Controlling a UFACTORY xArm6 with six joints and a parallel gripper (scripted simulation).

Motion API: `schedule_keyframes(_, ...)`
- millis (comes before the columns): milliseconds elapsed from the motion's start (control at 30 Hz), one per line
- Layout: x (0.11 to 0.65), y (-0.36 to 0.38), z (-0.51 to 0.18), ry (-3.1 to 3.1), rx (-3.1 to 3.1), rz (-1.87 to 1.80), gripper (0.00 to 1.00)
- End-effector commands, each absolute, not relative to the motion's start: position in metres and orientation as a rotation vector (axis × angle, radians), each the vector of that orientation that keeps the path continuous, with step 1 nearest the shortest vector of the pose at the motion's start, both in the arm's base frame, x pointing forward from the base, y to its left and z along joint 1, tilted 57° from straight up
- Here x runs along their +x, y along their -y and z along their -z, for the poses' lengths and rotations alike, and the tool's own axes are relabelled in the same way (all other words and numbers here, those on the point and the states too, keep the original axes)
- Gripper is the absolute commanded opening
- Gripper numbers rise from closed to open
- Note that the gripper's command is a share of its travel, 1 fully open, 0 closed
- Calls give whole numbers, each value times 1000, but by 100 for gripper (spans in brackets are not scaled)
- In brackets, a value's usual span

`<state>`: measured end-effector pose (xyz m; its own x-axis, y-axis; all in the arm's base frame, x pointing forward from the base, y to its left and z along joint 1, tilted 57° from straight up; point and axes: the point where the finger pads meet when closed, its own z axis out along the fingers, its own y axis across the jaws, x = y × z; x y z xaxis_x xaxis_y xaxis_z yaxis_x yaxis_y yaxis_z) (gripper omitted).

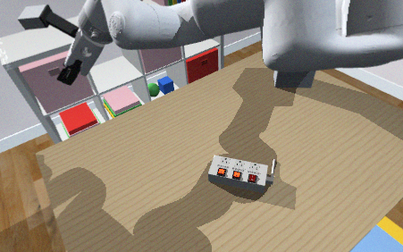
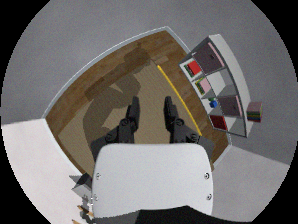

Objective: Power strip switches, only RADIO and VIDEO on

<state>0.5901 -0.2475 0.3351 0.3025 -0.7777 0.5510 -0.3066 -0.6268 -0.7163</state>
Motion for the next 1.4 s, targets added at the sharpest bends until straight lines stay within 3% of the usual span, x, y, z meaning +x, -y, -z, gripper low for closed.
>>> schedule_keyframes(0, 590, 249, -337, -963, -2090, 1294, 0)
schedule_keyframes(867, 590, 244, -336, -972, -2080, 1277, 0)
schedule_keyframes(1367, 588, 154, -332, -1138, -1911, 970, 0)
